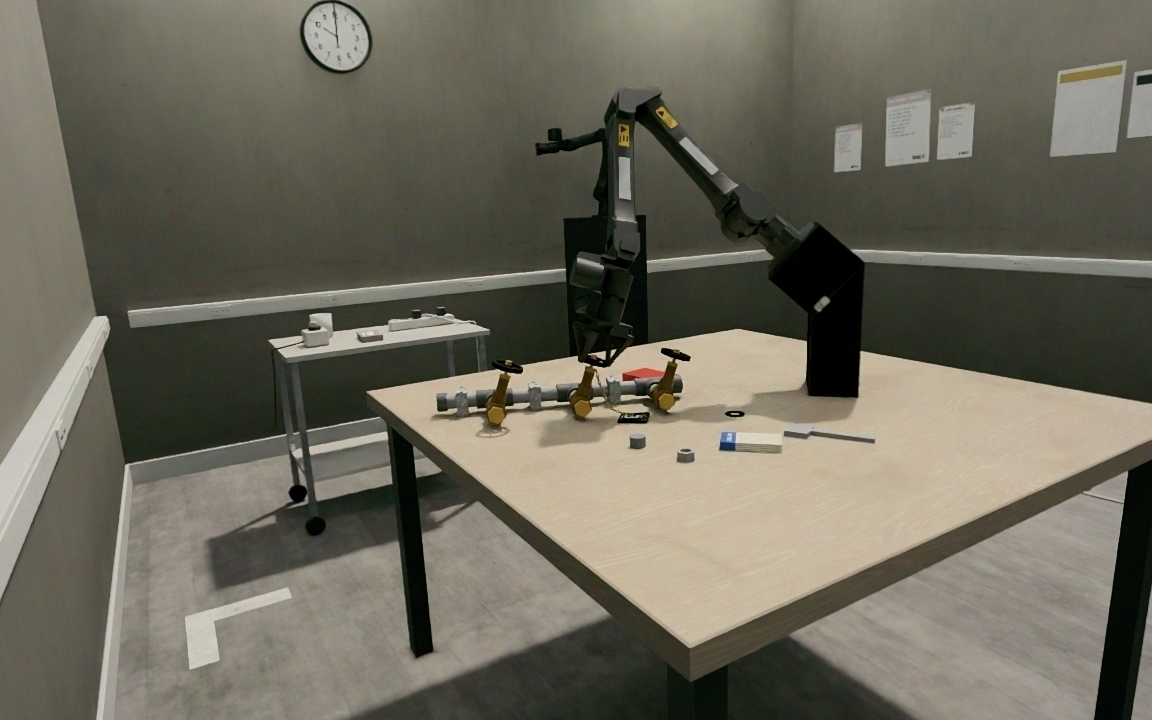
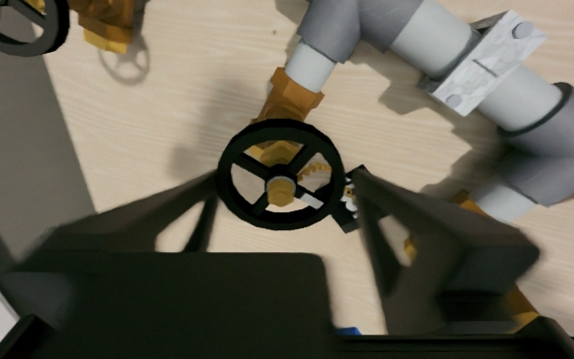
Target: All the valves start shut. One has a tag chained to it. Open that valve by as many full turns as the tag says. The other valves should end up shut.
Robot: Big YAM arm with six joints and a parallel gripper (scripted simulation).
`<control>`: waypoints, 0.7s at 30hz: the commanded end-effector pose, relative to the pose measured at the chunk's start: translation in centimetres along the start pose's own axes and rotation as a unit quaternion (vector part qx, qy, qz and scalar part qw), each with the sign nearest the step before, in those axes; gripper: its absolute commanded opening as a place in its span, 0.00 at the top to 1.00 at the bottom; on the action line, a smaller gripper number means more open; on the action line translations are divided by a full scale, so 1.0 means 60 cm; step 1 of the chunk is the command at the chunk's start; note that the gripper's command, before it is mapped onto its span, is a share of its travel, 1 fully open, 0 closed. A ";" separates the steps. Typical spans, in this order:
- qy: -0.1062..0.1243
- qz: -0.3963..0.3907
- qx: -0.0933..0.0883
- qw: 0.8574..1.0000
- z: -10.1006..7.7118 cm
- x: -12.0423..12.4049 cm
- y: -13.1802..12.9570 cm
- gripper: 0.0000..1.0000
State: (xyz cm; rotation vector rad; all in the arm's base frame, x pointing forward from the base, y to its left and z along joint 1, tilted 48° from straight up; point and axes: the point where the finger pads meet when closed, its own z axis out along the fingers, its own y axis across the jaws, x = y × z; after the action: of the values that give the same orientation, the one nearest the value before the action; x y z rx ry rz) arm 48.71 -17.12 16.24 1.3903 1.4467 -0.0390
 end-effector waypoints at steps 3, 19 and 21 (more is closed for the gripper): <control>-0.009 -0.003 0.002 1.000 0.004 -0.013 0.005 1.00; -0.009 -0.002 0.002 1.000 0.004 -0.013 0.005 1.00; -0.009 -0.002 0.002 1.000 0.004 -0.013 0.005 1.00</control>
State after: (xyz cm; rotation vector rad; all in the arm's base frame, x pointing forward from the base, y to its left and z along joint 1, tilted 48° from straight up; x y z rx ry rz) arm 48.90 -17.05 16.41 1.3892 1.4491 -0.0360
